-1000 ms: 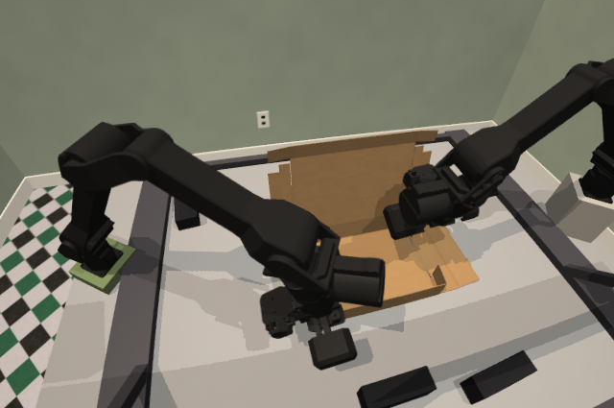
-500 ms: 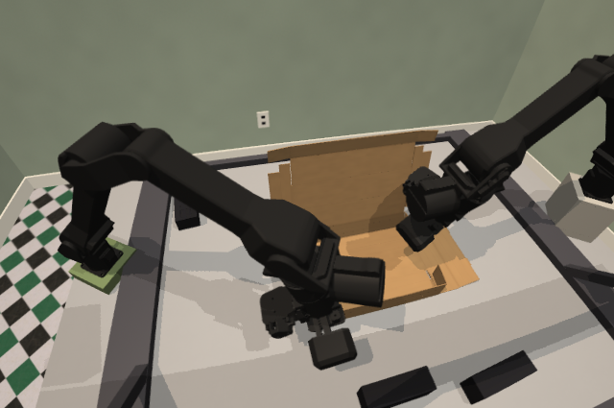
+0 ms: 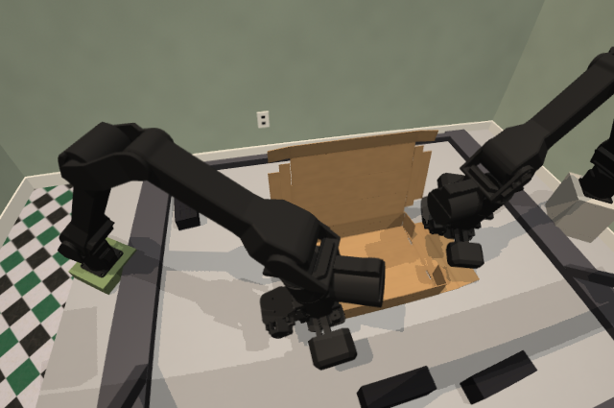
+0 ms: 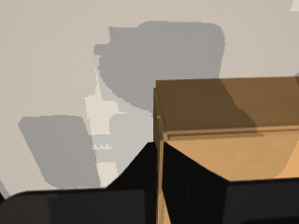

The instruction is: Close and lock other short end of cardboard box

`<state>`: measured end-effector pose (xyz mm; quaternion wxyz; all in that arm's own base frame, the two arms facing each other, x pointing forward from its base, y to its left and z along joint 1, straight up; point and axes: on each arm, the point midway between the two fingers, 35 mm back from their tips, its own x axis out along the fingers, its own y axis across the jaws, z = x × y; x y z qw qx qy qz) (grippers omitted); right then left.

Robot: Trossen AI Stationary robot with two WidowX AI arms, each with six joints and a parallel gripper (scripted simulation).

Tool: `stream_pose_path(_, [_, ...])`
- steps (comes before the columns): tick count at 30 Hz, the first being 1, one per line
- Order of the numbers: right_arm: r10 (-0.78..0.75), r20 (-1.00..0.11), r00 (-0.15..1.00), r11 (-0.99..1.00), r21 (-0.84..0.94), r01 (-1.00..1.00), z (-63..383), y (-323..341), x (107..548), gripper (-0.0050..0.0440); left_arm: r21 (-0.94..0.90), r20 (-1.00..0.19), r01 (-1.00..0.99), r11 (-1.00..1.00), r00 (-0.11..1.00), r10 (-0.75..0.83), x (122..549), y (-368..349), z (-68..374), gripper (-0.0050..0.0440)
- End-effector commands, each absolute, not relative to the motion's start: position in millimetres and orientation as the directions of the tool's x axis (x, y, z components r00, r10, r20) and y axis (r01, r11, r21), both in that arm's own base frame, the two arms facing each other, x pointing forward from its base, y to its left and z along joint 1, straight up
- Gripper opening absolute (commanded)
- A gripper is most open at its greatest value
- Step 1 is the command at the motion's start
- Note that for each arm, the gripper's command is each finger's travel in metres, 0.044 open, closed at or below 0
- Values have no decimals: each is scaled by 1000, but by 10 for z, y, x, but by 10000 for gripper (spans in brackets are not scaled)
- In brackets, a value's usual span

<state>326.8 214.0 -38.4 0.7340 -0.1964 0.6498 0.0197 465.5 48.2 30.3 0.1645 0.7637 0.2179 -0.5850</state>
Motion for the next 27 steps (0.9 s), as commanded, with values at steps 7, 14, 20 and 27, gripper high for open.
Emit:
stream_pose_path(7, [-131, -980, 152, 706, -200, -679, -280, 2198, 3076, 0, 15, -957, 520, -854, 255, 138, 4704, 477, 433, 0])
stream_pose_path(14, [-78, -991, 108, 312, -127, -941, -333, 2187, 2813, 0, 15, -957, 519, -854, 255, 138, 4704, 477, 433, 0])
stream_pose_path(20, [-38, -997, 74, -35, -73, -997, -370, 2170, 2613, 0, 15, -957, 519, -854, 255, 138, 4704, 477, 433, 0])
stream_pose_path(27, [-2, -999, 40, -383, -37, -923, -403, 2146, 2421, 0, 15, -957, 519, -854, 255, 138, 4704, 477, 433, 0])
